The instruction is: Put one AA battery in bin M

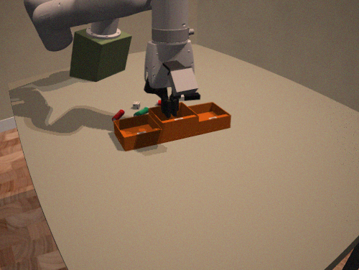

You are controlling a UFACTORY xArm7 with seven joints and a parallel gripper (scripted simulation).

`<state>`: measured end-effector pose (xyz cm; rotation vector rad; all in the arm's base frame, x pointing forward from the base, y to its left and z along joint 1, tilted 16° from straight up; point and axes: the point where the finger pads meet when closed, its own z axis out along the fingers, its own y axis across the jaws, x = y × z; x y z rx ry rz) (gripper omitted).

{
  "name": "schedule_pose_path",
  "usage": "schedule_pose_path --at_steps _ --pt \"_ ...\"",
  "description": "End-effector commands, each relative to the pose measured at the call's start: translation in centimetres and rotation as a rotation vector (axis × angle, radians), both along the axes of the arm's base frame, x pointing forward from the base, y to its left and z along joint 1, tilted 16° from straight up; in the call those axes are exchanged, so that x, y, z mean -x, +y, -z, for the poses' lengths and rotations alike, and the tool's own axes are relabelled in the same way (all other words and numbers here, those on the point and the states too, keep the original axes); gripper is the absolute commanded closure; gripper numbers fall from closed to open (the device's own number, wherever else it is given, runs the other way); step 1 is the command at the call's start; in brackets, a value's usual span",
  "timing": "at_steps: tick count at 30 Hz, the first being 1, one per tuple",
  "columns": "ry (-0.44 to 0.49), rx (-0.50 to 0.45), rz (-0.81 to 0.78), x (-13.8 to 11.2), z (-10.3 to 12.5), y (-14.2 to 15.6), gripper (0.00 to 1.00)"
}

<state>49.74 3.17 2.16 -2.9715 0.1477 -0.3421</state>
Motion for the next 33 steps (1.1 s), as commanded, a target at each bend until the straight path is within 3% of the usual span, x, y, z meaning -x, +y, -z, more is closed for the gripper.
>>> schedule_pose_path --at_steps 1,10,19,33 --pt "-0.004 0.0 0.001 0.1 -0.8 -0.1 0.93" --pt "-0.004 0.0 0.001 0.8 -3.8 -0.6 0.93" --pt "-0.004 0.0 0.001 0.8 -3.8 -0.6 0.93" --pt "-0.004 -0.001 0.001 0.0 -4.9 6.3 0.93"
